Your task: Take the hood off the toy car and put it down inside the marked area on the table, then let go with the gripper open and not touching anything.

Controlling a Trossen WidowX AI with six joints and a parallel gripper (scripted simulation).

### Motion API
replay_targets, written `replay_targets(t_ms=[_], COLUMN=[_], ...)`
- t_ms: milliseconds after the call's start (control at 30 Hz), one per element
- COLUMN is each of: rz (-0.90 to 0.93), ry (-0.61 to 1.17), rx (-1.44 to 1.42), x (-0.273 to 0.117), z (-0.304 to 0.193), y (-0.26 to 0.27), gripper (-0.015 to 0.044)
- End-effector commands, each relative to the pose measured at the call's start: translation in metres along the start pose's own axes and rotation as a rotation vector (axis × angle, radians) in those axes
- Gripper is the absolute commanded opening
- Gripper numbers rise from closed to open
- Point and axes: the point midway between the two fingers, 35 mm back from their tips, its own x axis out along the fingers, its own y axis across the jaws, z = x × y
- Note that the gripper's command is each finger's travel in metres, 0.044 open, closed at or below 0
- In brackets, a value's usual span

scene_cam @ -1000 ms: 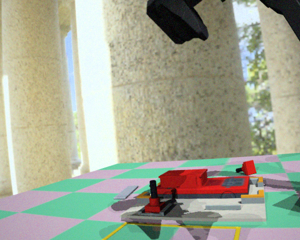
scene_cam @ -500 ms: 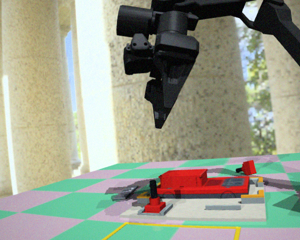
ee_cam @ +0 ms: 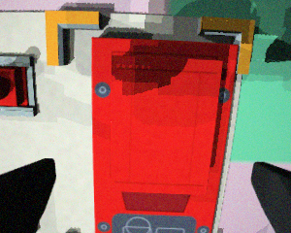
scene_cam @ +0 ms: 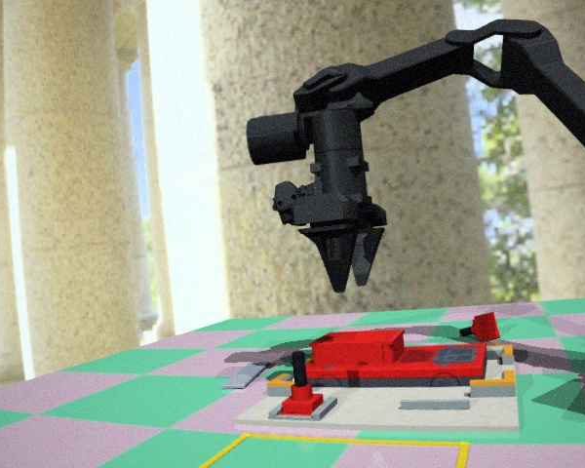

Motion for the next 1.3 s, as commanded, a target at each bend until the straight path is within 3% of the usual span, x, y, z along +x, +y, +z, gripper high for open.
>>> replay_targets(t_ms=[0,1267], rz=[-0.025,-0.025], ry=[0.006,0.006], rx=[0.018,0.018], x=[0.001,0.032], z=[0.001,0.001], y=[-0.005,-0.006], gripper=[0.044,0.044])
